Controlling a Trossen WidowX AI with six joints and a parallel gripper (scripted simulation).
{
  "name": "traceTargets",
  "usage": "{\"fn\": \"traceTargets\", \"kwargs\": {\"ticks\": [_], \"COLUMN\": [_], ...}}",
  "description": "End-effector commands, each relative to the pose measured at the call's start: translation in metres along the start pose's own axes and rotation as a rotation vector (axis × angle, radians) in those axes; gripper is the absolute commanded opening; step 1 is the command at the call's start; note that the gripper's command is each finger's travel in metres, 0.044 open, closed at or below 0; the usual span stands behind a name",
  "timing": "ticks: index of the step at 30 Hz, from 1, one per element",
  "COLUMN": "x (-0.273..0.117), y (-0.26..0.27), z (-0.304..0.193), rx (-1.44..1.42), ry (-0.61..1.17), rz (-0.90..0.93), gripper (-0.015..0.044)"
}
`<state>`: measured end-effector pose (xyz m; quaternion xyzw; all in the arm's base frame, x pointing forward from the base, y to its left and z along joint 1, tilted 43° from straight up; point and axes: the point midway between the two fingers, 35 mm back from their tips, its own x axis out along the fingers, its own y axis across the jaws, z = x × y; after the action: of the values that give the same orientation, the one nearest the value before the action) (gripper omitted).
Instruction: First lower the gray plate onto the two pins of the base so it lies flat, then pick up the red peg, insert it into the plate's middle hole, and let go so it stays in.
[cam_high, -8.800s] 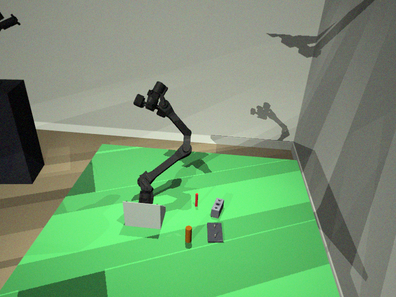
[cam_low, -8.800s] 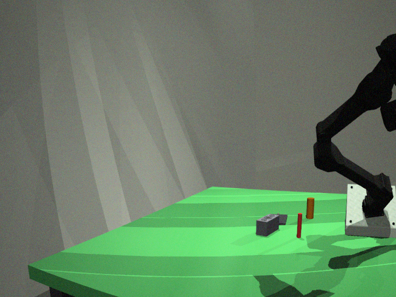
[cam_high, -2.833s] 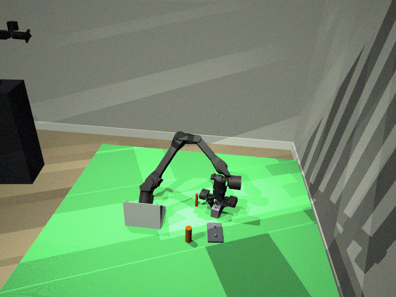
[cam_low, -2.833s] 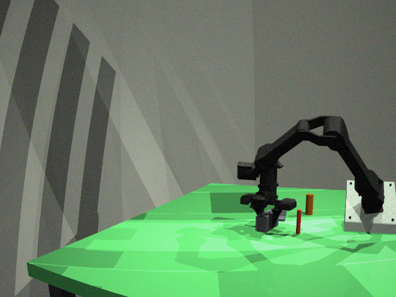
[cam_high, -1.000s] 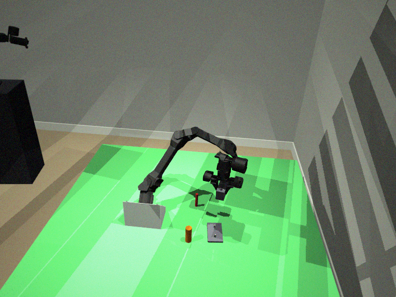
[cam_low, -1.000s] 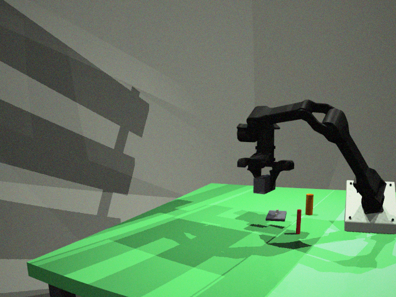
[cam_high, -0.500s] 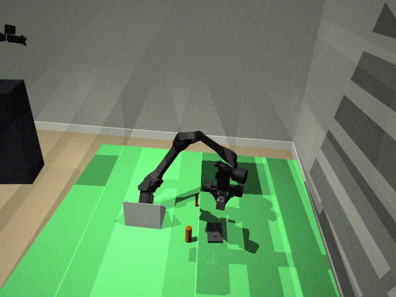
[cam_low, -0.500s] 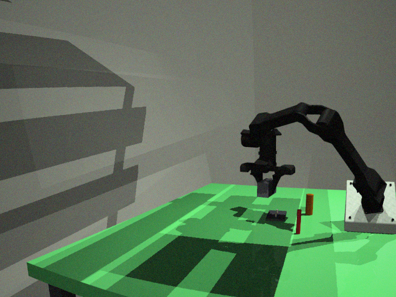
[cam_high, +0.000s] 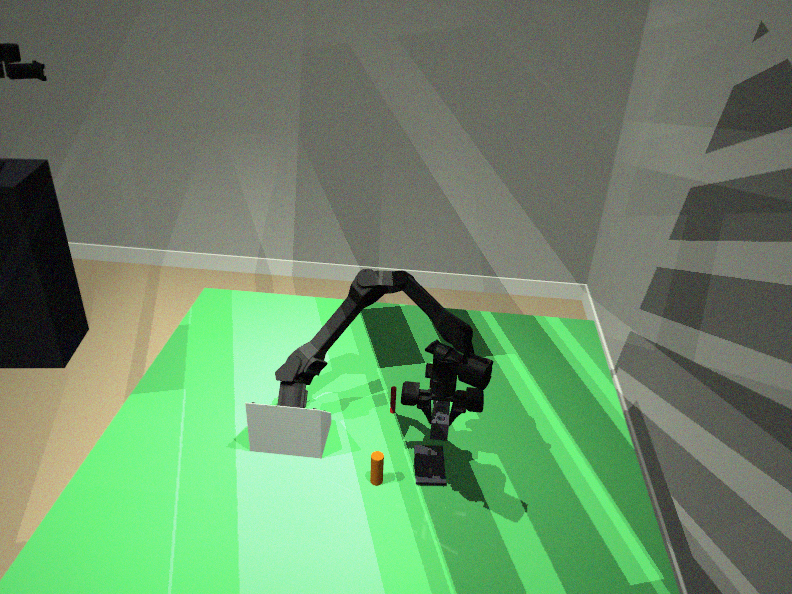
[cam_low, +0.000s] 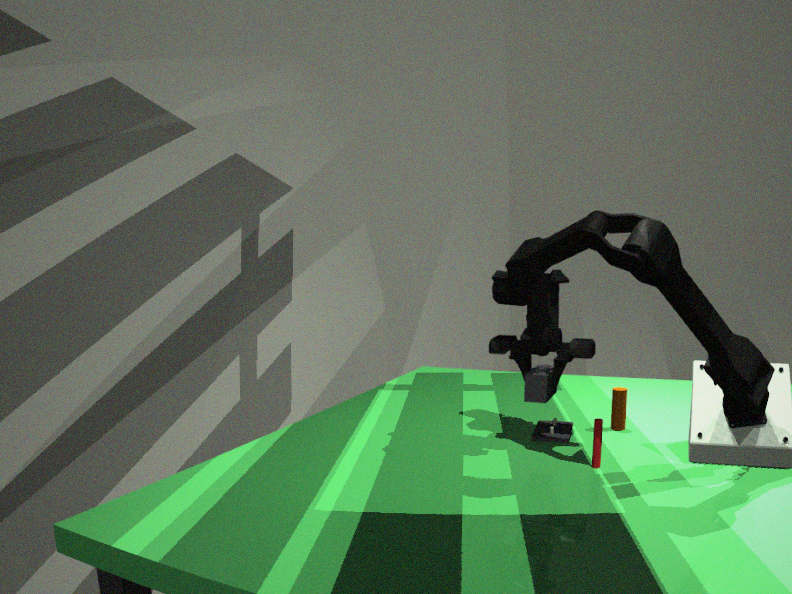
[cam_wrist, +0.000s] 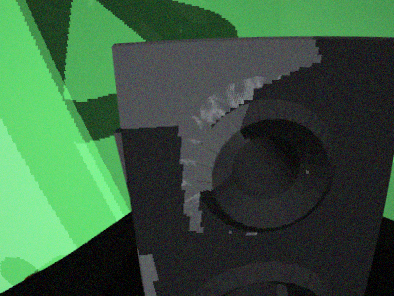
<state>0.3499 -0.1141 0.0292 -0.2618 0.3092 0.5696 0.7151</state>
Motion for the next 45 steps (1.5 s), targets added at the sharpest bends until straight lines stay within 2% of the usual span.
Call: {"fn": "traceTargets", "kwargs": {"ticks": [1,16,45], "x": [0.007,0.028,0.029], "y": [0.004,0.015,0.016], "z": [-0.014,-0.050,-0.052], "rx": [-0.024,-0.111,-0.111], "ry": [0.003,0.001,0.001], "rz": [0.003,0.003,0.003], "gripper": [0.0000,0.0000,0.0000]}}
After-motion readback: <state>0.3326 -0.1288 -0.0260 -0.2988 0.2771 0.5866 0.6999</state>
